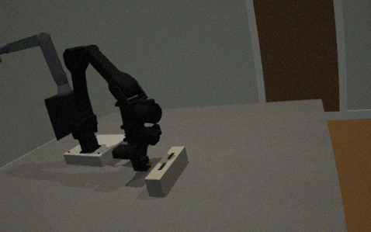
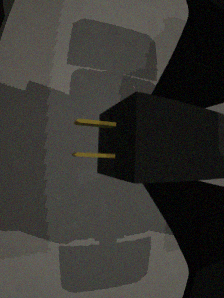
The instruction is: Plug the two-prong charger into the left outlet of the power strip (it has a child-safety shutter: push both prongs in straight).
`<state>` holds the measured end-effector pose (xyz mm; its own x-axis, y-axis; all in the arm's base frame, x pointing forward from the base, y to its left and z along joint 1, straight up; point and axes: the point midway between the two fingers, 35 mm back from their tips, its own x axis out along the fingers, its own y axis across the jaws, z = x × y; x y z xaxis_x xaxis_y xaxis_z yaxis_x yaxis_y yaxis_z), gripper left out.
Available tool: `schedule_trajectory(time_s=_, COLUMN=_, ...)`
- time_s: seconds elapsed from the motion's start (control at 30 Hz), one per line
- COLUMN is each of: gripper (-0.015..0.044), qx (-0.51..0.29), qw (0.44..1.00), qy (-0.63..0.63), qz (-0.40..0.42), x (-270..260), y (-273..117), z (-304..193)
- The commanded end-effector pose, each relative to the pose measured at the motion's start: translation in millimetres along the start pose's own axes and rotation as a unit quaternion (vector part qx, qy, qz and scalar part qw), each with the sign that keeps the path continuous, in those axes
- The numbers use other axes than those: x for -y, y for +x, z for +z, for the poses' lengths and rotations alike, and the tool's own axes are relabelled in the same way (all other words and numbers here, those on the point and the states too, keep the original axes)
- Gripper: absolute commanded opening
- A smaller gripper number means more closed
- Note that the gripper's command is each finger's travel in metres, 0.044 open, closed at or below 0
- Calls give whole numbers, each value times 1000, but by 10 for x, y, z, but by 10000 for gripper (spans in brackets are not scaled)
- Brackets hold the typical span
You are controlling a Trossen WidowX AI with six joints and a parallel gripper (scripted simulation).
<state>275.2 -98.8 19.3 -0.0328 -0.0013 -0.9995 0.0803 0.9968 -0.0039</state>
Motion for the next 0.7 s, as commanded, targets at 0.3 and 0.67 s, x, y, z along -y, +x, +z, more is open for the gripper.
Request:
schedule_trajectory(time_s=0.3, gripper=0, qx=-2, qw=1000, qy=-6, qz=-1, x=-19, y=9, z=173)
schedule_trajectory(time_s=0.67, gripper=0, qx=-2, qw=1000, qy=-10, qz=-2, x=-35, y=11, z=304)
